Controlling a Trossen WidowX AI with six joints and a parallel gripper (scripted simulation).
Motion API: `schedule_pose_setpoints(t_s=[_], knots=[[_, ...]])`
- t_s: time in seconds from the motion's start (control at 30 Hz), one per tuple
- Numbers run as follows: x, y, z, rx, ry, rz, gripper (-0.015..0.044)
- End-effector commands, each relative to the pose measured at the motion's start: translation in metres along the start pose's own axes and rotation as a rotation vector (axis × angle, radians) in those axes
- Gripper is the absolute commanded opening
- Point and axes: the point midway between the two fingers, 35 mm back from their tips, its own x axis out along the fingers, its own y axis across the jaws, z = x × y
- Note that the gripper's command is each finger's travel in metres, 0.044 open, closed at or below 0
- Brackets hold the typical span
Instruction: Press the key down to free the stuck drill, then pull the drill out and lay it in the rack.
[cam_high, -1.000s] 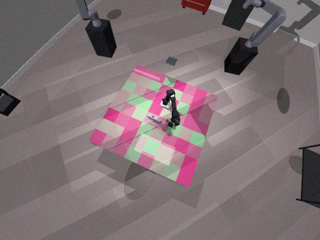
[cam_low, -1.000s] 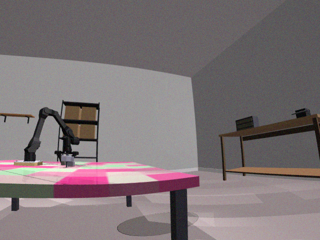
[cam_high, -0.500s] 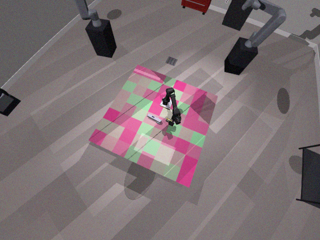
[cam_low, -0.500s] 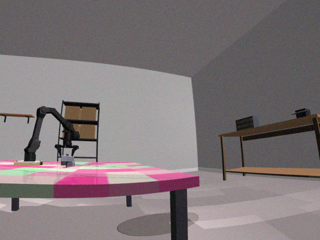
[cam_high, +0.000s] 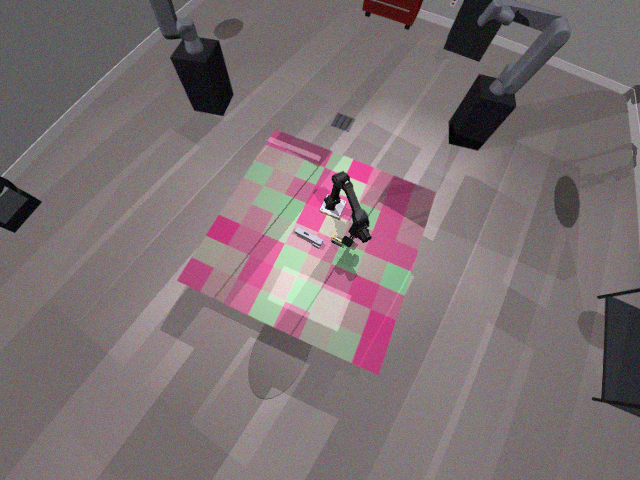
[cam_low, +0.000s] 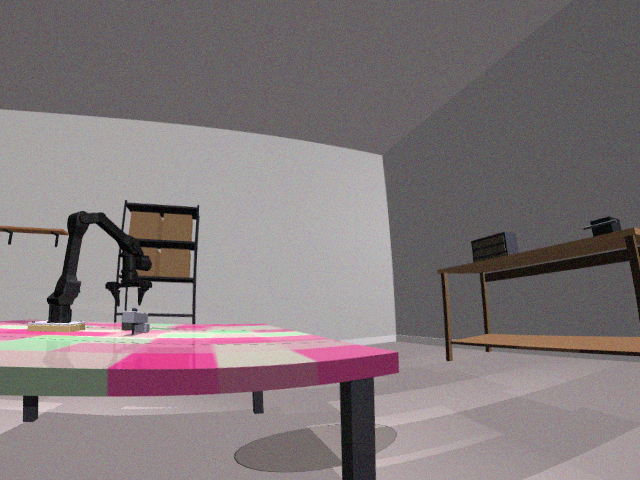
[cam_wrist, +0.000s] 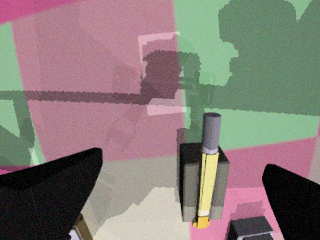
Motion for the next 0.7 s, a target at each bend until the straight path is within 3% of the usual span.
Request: schedule_pose_setpoints(t_s=[0.0, 0.67], knots=[[-0.036, 0.039, 0.013, 0.180, -0.052, -0.127, 0.0440], [-0.134, 0.159, -0.009, 0.673, -0.497, -0.157, 0.0440]])
